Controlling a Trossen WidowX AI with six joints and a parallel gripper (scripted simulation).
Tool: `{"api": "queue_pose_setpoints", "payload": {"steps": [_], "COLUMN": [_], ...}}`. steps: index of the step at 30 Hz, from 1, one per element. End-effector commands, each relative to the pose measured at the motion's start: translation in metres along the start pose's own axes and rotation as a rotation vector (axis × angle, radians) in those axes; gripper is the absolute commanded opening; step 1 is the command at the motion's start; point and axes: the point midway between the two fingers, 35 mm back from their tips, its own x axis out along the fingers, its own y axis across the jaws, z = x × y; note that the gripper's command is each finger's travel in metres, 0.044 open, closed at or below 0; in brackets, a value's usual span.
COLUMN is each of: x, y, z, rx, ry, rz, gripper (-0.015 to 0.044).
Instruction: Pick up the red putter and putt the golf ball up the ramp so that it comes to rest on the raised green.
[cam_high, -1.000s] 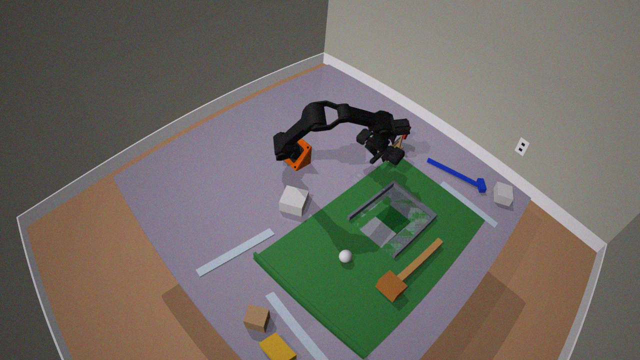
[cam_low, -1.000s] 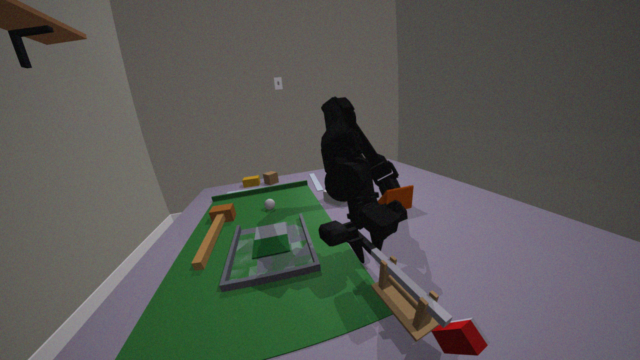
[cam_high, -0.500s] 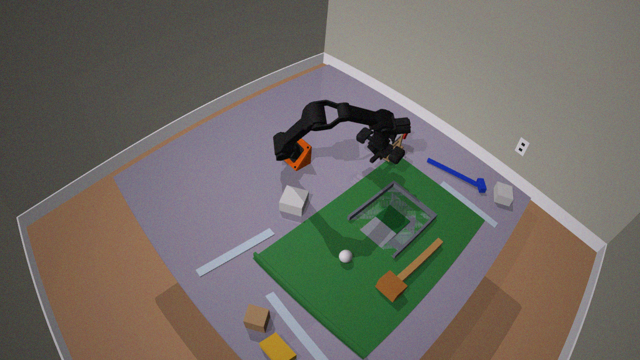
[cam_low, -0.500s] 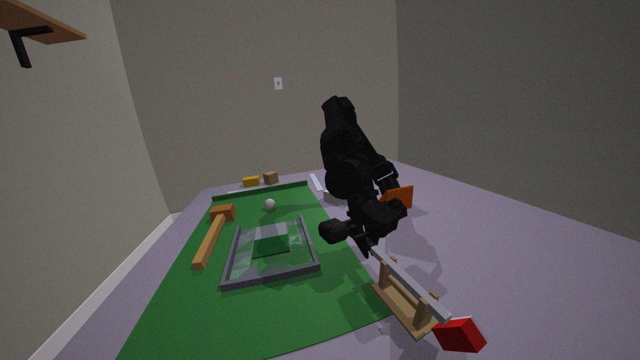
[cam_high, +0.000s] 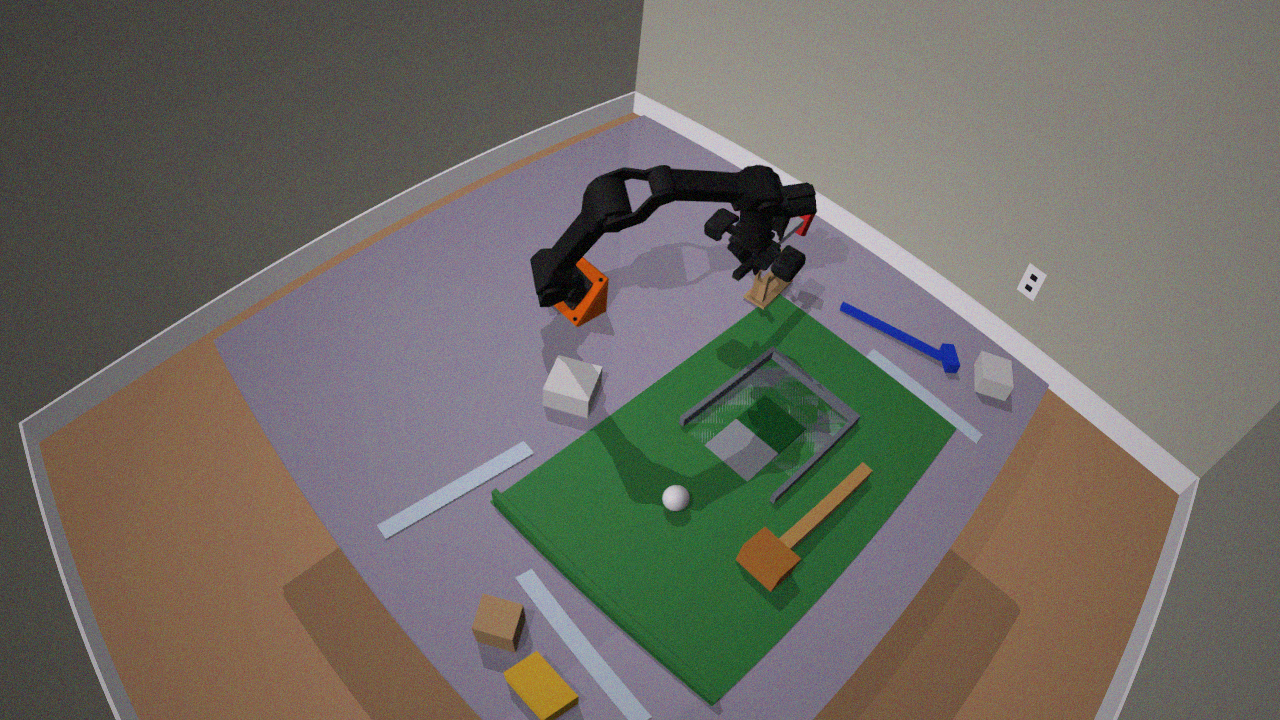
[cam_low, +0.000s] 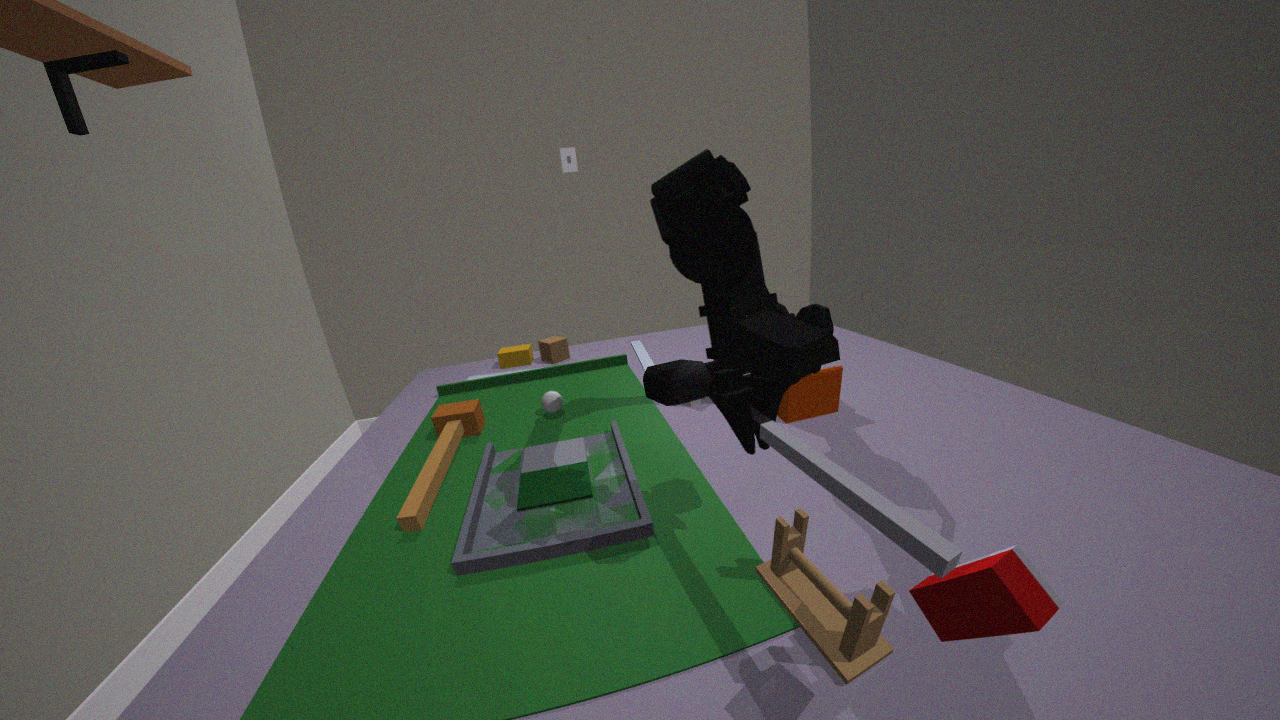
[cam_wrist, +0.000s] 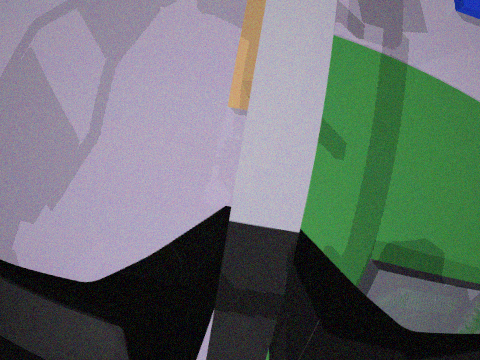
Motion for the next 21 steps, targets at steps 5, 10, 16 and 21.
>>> {"api": "queue_pose_setpoints", "payload": {"steps": [5,10,16,21], "x": [-0.010,-0.025,-0.046,-0.060], "y": [-0.002,-0.014,-0.028,-0.037], "z": [-0.002,-0.026,-0.062,-0.093], "rx": [0.016,0.109,0.242,0.353], "ry": [-0.006,-0.015,-0.025,-0.032], "rz": [-0.007,-0.024,-0.047,-0.065], "gripper": [0.0000,0.0000,0.0000,0.0000]}}
